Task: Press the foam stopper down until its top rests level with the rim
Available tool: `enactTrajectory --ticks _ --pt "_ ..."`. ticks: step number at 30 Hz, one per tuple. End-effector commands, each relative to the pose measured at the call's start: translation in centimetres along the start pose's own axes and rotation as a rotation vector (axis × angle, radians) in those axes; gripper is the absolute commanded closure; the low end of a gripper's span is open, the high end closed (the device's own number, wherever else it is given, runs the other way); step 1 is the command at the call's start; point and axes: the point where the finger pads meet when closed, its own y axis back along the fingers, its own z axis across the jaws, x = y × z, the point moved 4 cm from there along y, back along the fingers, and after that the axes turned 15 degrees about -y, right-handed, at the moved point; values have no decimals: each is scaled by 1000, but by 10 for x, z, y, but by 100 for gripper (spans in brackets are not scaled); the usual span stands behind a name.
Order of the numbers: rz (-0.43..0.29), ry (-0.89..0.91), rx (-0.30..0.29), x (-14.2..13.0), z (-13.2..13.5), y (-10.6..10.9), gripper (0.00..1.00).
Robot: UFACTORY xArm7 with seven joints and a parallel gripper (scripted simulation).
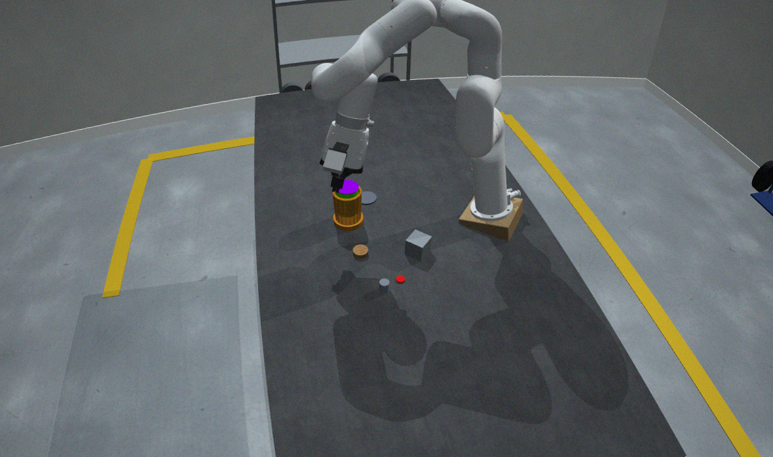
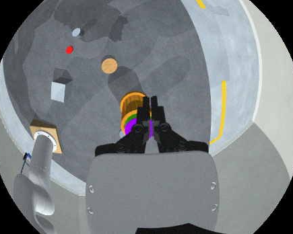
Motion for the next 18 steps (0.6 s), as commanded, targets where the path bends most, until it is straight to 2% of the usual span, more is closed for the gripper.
enactTrajectory --ticks 1,2,18 --pt "-55 72 38 -14 2 0 100" --pt "-106 134 73 -27 4 -1 100" --pt "-106 134 73 -27 4 -1 100"
